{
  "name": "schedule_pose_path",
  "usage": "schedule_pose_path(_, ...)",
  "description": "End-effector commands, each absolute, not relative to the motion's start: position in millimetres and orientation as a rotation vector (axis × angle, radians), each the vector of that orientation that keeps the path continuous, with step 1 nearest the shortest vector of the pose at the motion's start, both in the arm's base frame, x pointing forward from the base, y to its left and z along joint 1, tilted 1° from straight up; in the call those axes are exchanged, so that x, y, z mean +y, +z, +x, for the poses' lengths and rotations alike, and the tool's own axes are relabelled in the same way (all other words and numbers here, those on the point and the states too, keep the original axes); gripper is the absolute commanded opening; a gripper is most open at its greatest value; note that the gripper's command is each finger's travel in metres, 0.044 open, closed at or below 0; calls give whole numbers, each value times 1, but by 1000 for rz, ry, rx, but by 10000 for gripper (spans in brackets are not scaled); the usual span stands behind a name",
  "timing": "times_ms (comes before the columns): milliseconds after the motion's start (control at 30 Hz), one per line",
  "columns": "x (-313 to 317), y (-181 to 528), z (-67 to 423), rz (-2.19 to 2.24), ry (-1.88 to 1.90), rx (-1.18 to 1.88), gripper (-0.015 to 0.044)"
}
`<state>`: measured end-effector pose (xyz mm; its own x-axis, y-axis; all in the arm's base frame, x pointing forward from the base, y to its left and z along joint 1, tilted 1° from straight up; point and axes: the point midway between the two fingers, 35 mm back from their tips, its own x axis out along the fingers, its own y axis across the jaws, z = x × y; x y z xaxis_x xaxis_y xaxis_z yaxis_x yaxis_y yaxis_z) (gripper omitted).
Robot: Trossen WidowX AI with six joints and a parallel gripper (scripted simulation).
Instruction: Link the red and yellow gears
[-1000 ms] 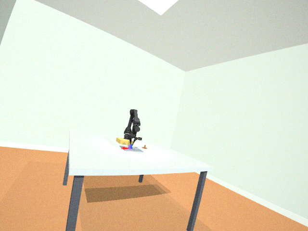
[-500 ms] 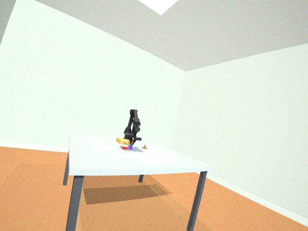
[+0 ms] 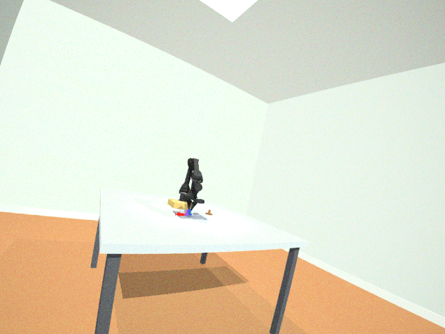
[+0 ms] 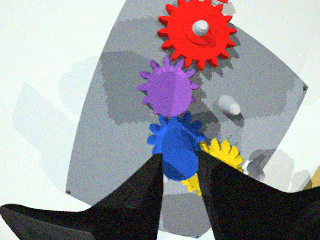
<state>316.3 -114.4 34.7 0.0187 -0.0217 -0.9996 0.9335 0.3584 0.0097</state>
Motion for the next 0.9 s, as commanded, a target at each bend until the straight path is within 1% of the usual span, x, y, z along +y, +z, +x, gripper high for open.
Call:
schedule_pose_path(0,-114,33,316,856,-871,1363,0)
schedule_pose_path(367,-115,33,316,625,-646,1448,0)
schedule_pose_path(567,-115,33,316,636,-657,1445,0)
schedule_pose_path(733,-115,34,316,677,-697,1431,131)
schedule_pose_path(767,-115,34,316,693,-712,1426,140)
schedule_pose_path(867,-115,37,316,731,-750,1412,140)
